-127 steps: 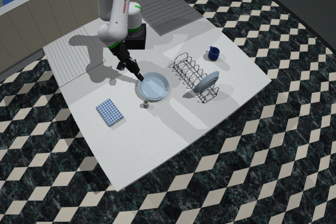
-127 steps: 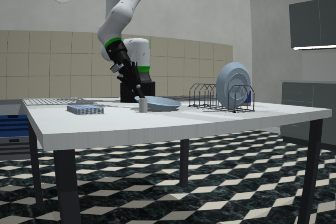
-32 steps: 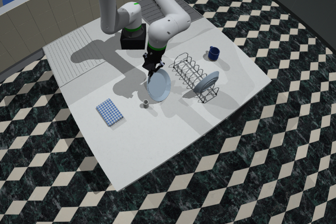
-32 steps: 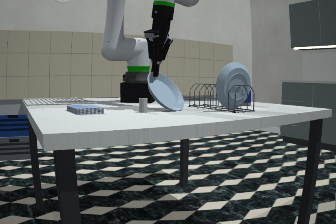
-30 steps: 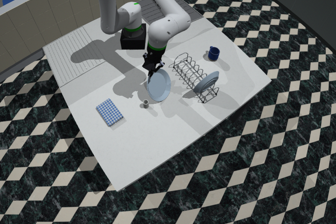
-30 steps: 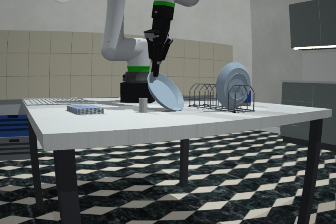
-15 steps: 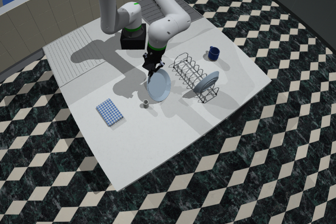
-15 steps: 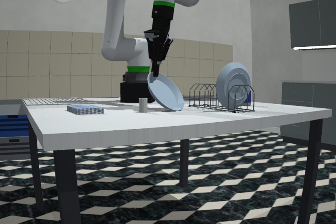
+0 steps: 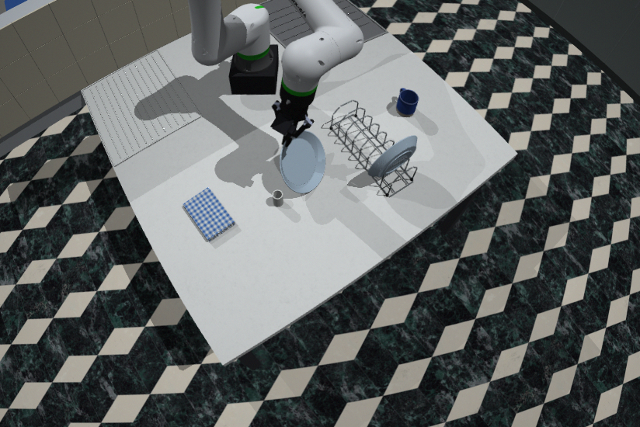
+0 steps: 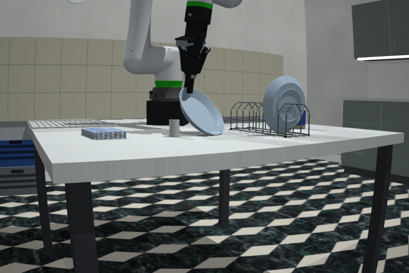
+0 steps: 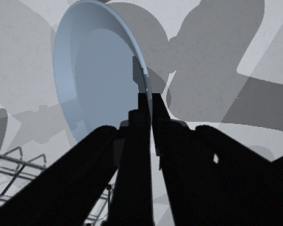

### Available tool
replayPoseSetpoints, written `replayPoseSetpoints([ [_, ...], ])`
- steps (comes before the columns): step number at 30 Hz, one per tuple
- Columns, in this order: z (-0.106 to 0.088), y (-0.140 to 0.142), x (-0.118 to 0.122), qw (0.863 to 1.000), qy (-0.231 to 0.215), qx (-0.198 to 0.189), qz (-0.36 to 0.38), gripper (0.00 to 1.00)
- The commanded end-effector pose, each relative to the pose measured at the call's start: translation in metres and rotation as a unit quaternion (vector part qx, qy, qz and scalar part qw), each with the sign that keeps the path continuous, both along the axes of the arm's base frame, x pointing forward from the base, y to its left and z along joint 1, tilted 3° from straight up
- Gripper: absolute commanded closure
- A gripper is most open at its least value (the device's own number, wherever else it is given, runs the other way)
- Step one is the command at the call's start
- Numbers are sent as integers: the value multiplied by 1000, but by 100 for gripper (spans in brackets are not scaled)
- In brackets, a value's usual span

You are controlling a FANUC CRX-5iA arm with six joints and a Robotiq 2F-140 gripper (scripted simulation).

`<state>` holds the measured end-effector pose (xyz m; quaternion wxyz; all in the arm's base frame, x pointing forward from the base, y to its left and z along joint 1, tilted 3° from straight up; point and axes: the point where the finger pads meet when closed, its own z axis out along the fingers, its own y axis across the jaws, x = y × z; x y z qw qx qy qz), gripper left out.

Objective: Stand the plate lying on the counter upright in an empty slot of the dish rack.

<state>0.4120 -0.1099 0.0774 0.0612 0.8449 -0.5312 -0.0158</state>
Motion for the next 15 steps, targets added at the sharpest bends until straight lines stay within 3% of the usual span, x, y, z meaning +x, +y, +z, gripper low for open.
replayPoseSetpoints([
  [1,1,0,0,1000,-1,0,0,90],
  [15,2,0,0,1000,-1,0,0,90],
])
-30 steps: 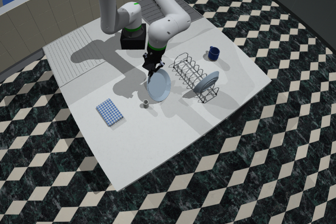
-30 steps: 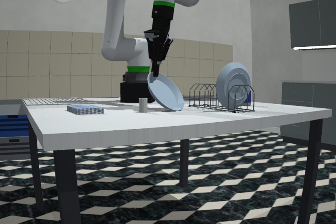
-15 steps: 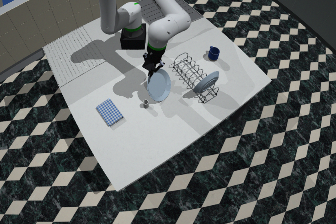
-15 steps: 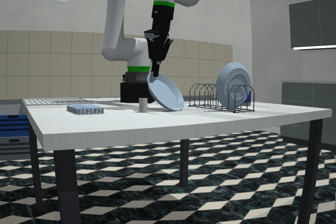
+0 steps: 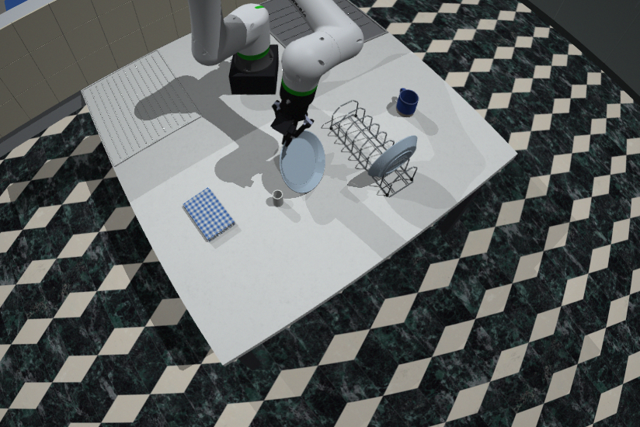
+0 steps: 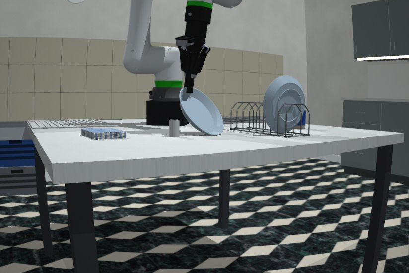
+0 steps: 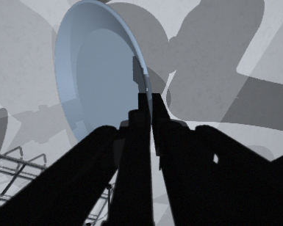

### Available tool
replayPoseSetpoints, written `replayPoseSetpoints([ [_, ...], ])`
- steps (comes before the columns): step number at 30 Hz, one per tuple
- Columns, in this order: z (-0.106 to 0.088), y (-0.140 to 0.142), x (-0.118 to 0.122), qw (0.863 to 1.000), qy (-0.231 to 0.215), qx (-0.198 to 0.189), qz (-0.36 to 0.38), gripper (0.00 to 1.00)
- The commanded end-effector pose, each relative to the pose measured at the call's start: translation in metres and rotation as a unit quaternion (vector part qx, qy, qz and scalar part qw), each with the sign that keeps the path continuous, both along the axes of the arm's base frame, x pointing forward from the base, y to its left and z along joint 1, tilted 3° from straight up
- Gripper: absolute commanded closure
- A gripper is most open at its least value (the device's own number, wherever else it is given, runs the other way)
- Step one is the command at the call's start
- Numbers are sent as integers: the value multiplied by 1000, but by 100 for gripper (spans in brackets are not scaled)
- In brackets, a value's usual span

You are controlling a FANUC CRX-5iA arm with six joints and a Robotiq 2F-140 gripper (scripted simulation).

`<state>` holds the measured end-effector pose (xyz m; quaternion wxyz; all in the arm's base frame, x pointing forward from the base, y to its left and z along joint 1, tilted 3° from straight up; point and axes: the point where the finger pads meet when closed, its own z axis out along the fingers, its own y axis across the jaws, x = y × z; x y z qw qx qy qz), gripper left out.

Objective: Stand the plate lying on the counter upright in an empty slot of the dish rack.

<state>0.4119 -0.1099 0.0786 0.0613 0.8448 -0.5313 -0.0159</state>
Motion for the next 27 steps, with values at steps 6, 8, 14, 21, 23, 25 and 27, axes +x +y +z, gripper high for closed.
replayPoseSetpoints([
  [6,4,0,0,1000,-1,0,0,90],
  [8,6,0,0,1000,-1,0,0,90],
  [14,12,0,0,1000,-1,0,0,90],
  [21,19,0,0,1000,-1,0,0,90],
  [23,22,0,0,1000,-1,0,0,90],
  [25,26,1,0,1000,-1,0,0,90],
  [27,30,1,-1,1000,-1,0,0,90],
])
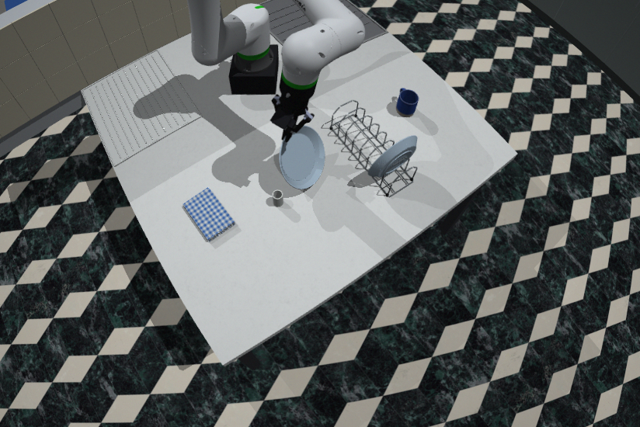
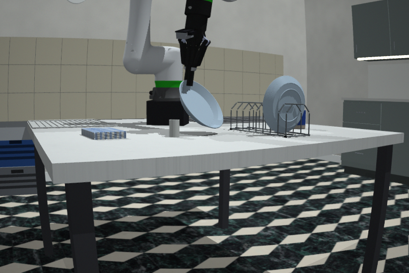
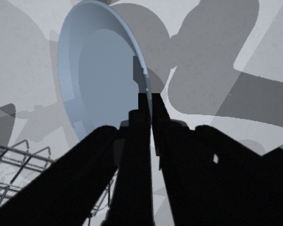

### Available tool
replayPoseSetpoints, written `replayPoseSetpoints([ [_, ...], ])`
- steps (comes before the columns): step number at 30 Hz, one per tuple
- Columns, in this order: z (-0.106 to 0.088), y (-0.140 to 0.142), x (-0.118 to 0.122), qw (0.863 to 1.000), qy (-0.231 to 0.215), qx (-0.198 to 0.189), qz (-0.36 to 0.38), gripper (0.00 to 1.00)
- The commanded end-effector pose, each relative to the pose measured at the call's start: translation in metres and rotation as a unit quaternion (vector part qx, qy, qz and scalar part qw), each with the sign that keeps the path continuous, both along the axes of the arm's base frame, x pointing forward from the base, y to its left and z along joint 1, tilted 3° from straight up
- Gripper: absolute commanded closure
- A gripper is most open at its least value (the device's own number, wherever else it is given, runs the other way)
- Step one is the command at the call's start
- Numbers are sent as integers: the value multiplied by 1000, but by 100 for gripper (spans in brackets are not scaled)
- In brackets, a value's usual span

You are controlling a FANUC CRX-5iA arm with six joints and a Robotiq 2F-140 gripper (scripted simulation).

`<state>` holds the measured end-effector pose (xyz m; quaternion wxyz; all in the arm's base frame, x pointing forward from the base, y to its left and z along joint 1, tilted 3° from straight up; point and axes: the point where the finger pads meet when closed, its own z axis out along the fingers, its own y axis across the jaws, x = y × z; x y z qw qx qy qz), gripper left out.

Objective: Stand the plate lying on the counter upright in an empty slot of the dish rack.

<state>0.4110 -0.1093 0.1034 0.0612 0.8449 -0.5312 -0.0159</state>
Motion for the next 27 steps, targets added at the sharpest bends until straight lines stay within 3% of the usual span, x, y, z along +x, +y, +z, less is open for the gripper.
replayPoseSetpoints([
  [1,7,0,0,1000,-1,0,0,90],
  [27,68,2,-2,1000,-1,0,0,90],
])
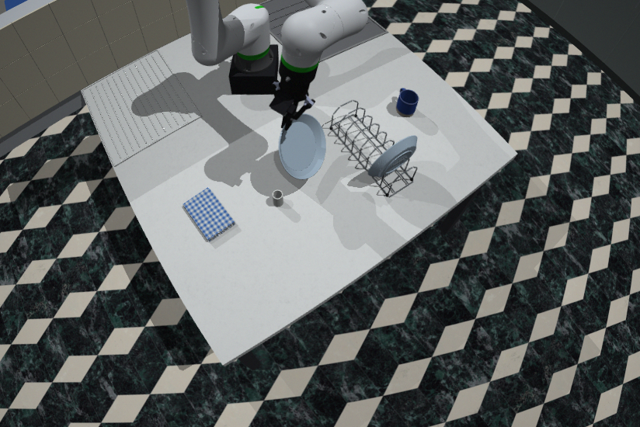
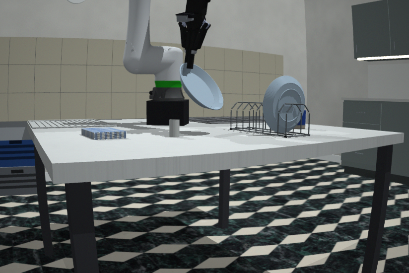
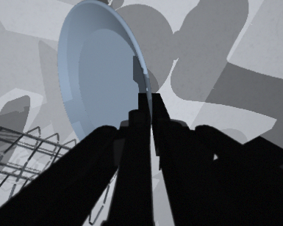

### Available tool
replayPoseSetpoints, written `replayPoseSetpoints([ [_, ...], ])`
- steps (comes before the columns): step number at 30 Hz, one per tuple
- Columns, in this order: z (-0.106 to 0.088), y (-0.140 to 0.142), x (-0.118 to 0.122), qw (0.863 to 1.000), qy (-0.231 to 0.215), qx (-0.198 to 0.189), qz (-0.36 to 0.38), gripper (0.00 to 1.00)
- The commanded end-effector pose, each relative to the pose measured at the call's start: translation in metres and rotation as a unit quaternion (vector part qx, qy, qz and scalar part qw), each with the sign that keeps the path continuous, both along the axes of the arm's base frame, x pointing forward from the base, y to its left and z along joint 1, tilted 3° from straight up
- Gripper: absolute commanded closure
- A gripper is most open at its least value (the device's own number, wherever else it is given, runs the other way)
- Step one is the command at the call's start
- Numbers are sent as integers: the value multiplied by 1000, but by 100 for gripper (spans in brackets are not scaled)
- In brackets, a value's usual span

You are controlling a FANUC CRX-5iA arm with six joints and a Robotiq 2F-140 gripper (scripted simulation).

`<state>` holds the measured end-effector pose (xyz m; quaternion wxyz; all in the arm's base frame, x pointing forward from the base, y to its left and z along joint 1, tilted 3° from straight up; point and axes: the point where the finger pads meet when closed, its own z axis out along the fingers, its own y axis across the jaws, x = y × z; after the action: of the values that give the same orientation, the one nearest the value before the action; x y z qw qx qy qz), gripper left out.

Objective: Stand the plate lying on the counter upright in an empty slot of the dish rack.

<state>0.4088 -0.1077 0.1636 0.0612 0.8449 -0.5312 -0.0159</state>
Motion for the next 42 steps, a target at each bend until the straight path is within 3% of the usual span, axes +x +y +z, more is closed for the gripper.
replayPoseSetpoints([
  [1,12,0,0,1000,-1,0,0,90],
  [28,89,2,-3,1000,-1,0,0,90],
  [42,117,3,-4,1000,-1,0,0,90],
])
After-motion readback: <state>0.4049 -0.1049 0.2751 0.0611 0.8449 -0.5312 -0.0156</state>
